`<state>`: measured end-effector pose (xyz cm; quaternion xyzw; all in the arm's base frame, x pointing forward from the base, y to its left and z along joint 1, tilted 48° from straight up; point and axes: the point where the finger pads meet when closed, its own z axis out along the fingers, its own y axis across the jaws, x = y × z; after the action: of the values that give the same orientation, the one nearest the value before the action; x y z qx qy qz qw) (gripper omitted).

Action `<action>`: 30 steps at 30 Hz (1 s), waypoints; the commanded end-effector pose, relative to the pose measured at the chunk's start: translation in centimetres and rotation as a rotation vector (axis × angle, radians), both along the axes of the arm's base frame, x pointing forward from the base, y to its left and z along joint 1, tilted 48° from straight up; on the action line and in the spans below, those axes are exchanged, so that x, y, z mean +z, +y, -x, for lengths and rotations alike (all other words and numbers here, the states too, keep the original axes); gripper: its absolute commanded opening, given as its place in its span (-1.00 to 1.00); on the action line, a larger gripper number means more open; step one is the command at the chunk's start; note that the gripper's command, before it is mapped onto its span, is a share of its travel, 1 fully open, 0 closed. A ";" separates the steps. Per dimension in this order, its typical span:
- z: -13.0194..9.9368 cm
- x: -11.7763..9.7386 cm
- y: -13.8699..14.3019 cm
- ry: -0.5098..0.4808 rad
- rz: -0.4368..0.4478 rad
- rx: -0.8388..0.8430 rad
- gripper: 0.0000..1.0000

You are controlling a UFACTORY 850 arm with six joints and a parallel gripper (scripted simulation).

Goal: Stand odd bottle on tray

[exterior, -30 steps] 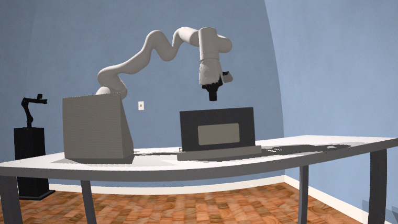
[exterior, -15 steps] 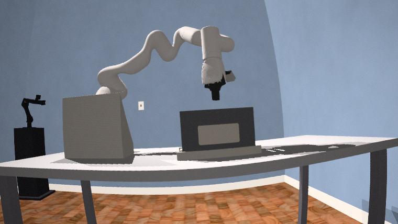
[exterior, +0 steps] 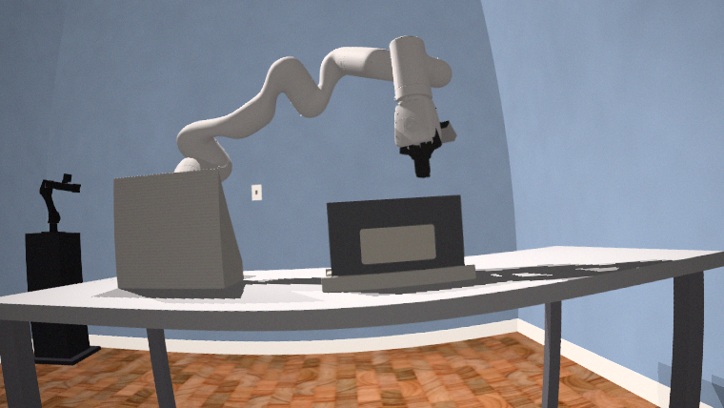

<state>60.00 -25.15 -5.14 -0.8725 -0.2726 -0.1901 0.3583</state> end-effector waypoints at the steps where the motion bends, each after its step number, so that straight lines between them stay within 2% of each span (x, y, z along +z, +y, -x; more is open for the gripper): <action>1: -1.1 -1.1 -1.1 0.008 -0.008 0.009 -1.00; 6: -1.1 -1.1 -1.1 0.008 -0.008 0.009 -1.00; 7: -1.1 -1.1 -1.1 0.008 -0.008 0.009 0.30; 30: -1.1 -1.1 -1.1 0.008 -0.008 0.009 0.30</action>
<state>61.08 -26.18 -6.28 -0.8703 -0.2741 -0.1855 0.3647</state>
